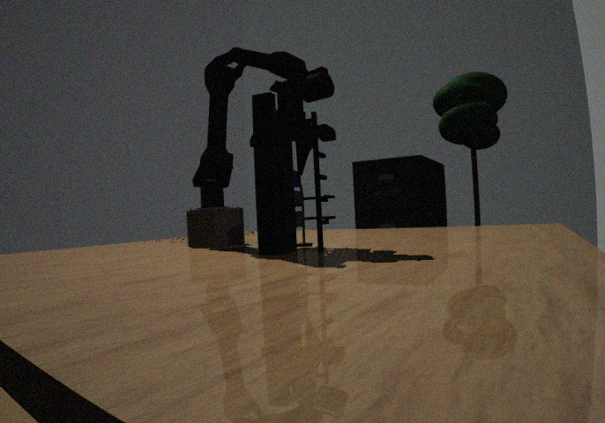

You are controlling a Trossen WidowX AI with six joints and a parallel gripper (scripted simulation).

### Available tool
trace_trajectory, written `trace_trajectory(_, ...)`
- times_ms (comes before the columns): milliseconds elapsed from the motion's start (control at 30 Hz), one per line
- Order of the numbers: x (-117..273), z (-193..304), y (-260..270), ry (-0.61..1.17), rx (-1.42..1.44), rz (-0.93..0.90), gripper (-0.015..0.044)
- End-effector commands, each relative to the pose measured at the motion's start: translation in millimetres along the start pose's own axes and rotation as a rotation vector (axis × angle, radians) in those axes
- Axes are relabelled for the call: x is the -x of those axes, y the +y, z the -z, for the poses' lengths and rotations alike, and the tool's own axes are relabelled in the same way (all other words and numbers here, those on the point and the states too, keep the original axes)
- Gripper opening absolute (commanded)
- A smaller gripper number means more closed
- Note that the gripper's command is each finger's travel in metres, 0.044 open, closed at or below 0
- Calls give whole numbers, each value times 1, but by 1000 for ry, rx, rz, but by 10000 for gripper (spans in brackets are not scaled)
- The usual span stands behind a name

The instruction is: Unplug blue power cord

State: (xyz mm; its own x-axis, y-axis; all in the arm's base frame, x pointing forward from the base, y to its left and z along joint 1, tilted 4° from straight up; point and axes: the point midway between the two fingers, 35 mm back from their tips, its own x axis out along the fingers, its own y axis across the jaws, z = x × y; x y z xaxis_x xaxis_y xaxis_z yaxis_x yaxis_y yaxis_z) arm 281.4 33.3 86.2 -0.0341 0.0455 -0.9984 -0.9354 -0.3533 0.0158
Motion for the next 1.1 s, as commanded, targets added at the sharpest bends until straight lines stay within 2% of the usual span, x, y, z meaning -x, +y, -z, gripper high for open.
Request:
trace_trajectory(0,0,0,0,0,0,0,55)
trace_trajectory(267,0,0,0,0,0,0,2)
trace_trajectory(1067,0,-36,-2,-3,2,-1,0)
